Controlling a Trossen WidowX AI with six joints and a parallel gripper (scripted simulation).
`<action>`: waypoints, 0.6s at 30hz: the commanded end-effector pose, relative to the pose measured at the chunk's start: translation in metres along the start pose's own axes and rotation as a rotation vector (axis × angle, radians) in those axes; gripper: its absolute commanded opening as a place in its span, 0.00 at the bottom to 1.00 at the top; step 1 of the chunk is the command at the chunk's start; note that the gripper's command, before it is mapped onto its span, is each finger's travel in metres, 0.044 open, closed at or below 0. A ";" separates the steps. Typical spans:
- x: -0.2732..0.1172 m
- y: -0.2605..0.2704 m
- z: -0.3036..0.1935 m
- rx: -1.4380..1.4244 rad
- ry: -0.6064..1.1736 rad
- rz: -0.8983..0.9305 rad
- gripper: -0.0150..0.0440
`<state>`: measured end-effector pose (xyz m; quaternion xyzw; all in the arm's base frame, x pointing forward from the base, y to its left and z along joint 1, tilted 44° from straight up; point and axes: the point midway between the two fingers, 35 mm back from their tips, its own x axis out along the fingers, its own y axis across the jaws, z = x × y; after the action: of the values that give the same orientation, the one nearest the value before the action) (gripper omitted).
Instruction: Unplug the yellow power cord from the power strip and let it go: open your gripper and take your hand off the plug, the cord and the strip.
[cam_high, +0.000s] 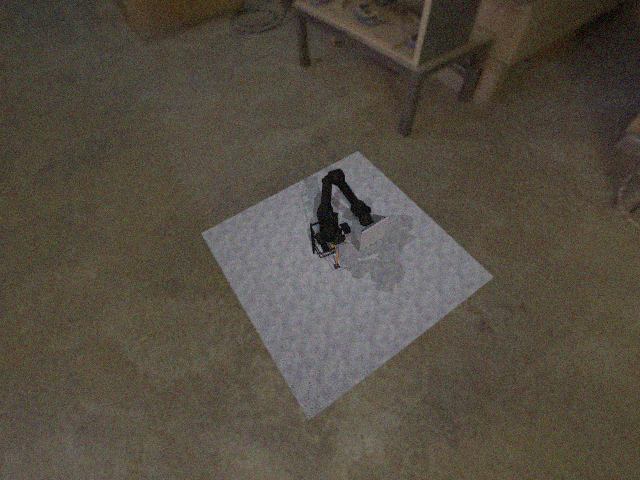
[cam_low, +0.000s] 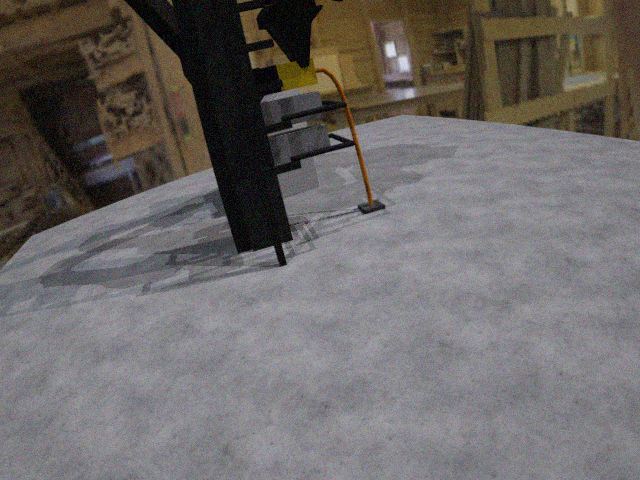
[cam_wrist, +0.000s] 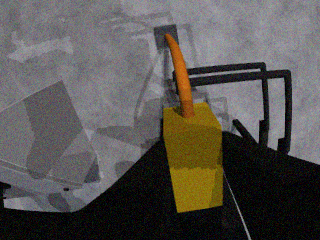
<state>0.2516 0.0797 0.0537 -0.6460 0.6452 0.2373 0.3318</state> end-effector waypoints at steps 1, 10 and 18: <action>-0.001 0.000 0.000 -0.001 0.000 0.000 0.28; -0.001 -0.001 0.007 -0.002 -0.001 0.000 0.25; -0.002 -0.002 0.020 -0.003 -0.002 -0.001 0.25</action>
<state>0.2525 0.0798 0.0505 -0.6495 0.6519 0.2295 0.3170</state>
